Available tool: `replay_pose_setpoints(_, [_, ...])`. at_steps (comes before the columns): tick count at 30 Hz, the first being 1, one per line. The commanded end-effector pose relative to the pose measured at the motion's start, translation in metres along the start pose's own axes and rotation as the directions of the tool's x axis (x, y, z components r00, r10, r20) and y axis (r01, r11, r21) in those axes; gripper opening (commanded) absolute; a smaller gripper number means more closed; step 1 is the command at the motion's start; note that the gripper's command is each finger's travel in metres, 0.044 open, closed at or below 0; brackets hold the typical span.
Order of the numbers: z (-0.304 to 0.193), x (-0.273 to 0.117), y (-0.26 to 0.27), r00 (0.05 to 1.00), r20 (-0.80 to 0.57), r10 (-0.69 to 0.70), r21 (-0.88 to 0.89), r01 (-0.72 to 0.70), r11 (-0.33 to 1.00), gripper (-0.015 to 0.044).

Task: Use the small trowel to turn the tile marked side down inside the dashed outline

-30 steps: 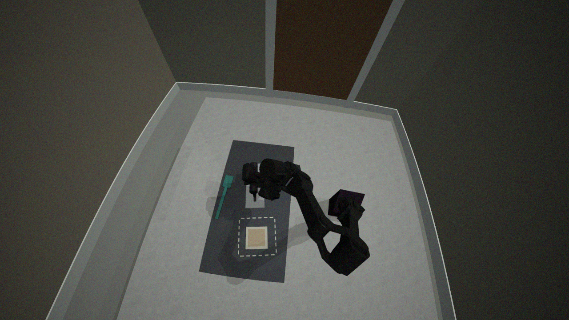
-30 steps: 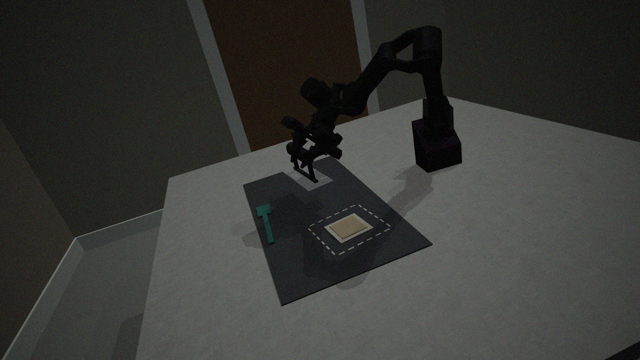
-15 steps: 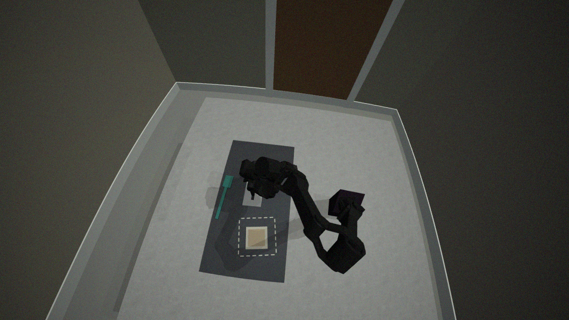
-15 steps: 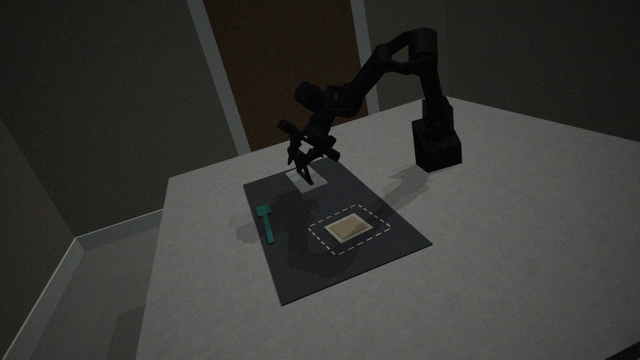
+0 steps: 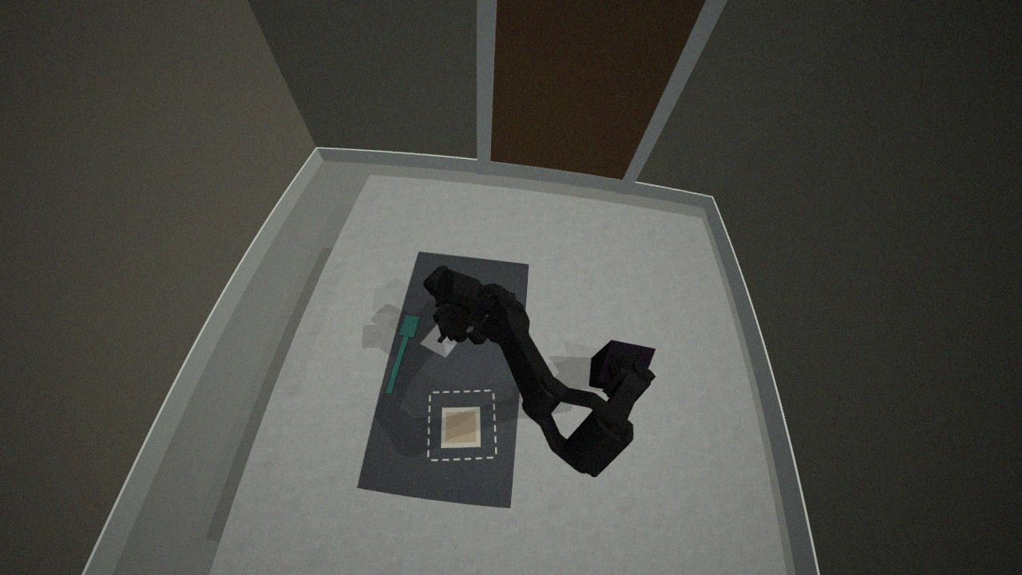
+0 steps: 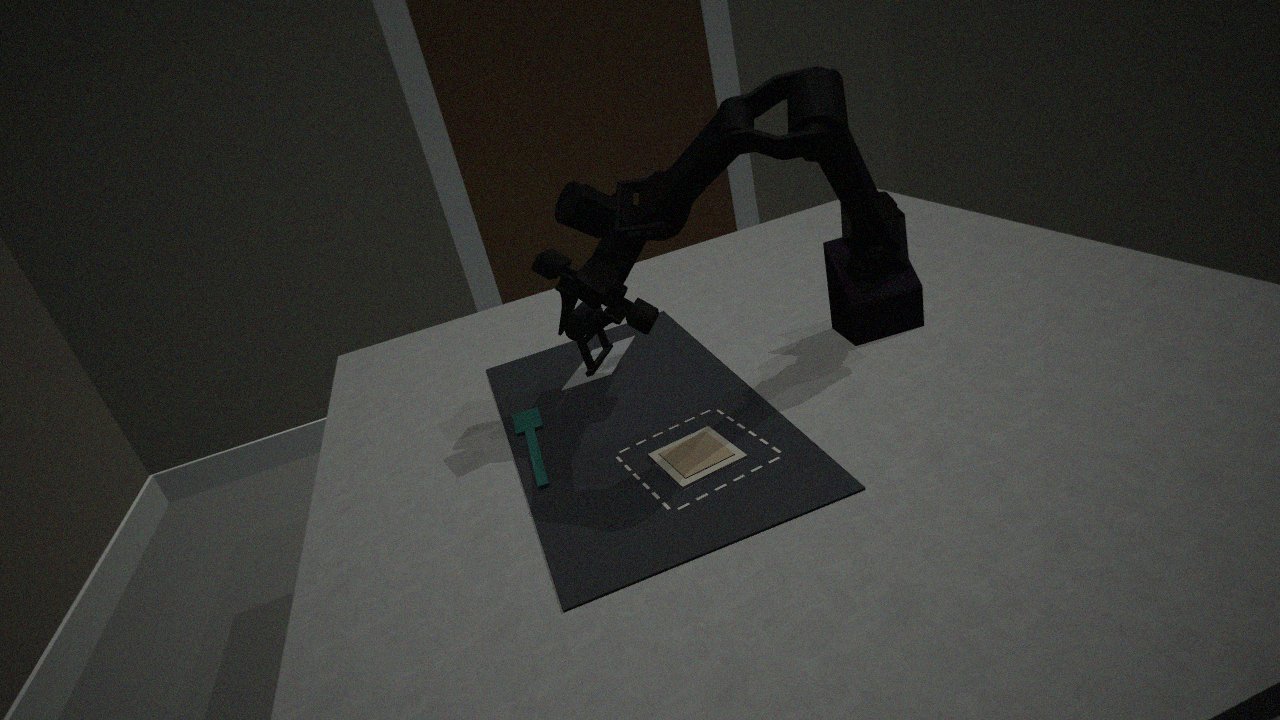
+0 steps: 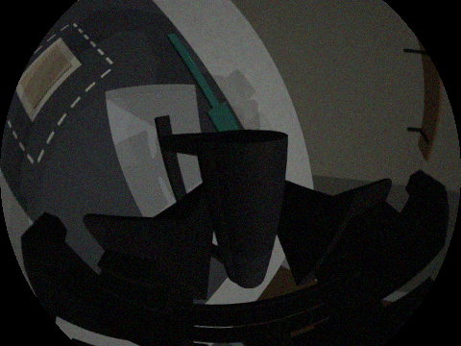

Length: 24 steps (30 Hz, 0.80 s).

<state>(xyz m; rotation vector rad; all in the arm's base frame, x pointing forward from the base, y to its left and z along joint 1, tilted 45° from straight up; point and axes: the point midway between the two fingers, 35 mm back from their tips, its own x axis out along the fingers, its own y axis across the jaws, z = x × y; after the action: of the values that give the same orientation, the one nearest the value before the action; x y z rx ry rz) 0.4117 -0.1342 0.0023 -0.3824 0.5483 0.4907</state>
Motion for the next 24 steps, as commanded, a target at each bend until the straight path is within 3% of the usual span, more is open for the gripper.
replay_pose_setpoints(1, [-0.011,0.006,-0.009,0.997,-0.072,0.0,0.105,0.007,0.994,0.0])
replay_pose_setpoints(24, [-0.061,0.026,-0.014,0.877,-0.458,0.142,0.555,0.157,0.817,0.0])
